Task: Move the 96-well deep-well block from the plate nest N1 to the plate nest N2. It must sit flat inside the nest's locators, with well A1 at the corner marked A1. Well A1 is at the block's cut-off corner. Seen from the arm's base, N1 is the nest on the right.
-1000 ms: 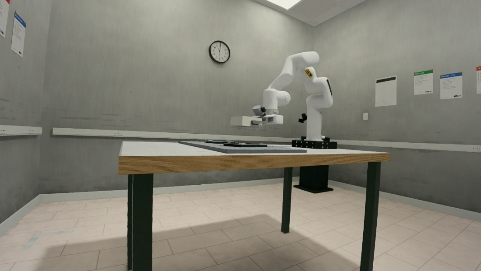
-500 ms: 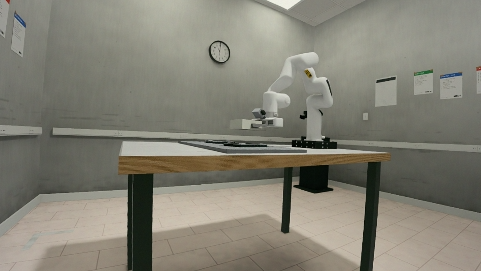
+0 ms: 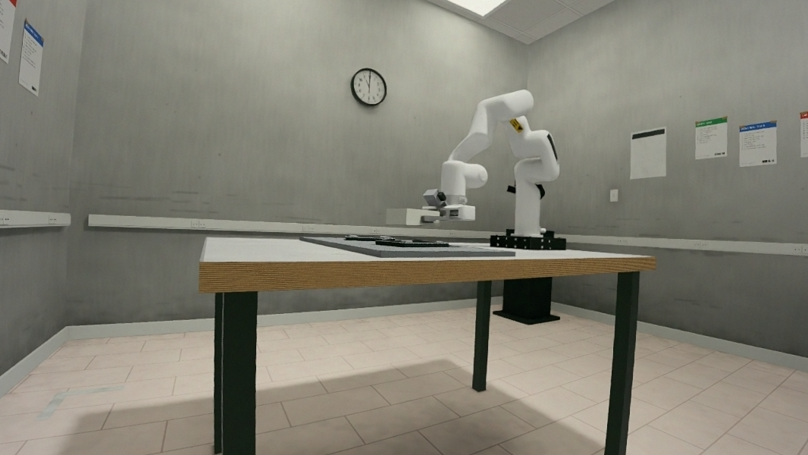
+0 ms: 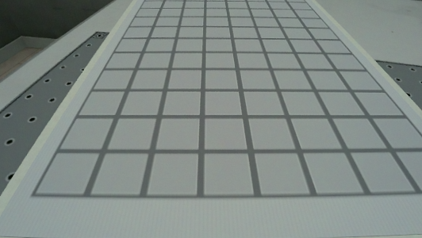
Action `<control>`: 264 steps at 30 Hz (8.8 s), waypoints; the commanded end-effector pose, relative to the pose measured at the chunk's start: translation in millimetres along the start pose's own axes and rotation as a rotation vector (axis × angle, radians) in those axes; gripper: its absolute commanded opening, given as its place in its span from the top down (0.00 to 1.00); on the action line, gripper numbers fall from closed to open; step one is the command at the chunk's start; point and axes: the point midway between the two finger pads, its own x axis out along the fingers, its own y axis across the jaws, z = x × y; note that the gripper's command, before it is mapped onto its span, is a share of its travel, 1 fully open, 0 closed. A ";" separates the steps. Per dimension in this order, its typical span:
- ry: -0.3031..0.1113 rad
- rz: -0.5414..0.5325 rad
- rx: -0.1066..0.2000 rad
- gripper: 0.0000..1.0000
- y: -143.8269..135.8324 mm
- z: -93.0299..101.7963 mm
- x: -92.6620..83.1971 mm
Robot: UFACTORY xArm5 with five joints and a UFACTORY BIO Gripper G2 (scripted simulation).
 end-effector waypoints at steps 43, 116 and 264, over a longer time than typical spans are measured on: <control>-0.004 0.000 -0.003 1.00 -0.1 -30.6 1.2; -0.004 0.000 -0.003 1.00 -0.2 -35.2 1.1; -0.004 -0.201 -0.002 0.63 -38.6 91.6 -33.8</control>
